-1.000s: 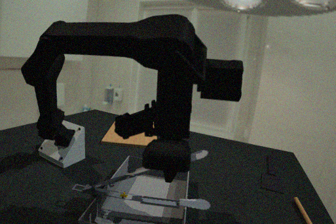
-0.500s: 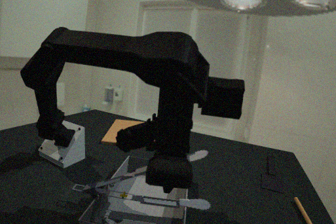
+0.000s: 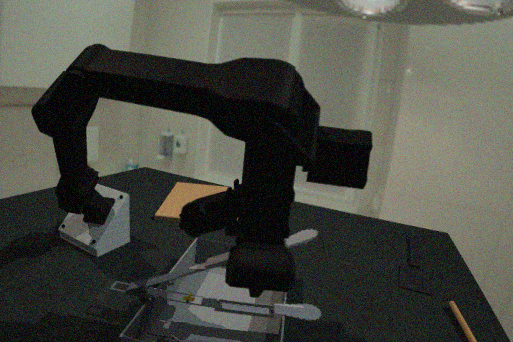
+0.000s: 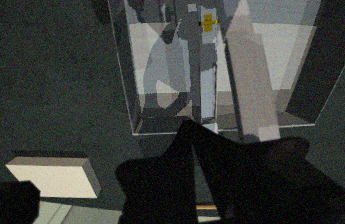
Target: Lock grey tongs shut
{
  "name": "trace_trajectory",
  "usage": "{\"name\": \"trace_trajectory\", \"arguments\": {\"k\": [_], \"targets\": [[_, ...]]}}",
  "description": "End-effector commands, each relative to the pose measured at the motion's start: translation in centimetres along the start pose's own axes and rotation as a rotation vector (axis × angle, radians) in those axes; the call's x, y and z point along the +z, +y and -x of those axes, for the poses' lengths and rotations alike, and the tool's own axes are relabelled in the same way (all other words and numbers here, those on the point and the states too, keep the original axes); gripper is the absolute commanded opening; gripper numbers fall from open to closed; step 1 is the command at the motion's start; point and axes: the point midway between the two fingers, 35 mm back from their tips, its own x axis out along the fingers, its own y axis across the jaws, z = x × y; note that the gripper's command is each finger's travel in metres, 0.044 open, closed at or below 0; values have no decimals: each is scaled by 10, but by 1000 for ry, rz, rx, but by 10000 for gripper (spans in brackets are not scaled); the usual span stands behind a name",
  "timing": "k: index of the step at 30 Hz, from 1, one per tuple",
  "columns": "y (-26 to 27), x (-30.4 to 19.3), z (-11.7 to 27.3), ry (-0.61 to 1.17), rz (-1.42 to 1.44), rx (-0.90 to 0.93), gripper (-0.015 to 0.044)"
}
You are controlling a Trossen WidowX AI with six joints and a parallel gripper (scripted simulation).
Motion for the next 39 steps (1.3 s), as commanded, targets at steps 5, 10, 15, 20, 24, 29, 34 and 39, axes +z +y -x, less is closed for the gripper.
{"name": "trace_trajectory", "arguments": {"k": [5, 10, 15, 20, 24, 29, 34, 39], "targets": [[-13, 0, -2, -2, 1, -3, -150], [-21, 0, -2, 1, 0, -4, -150], [-30, 0, -2, 4, 0, -6, -150], [-38, 0, -2, 7, -1, -8, -150], [-44, 0, -2, 10, -2, -9, -150], [-52, 0, -2, 13, -2, -10, -150], [-60, 1, -2, 16, -3, -12, -150], [-68, 2, -3, 18, -4, -13, -150]]}}
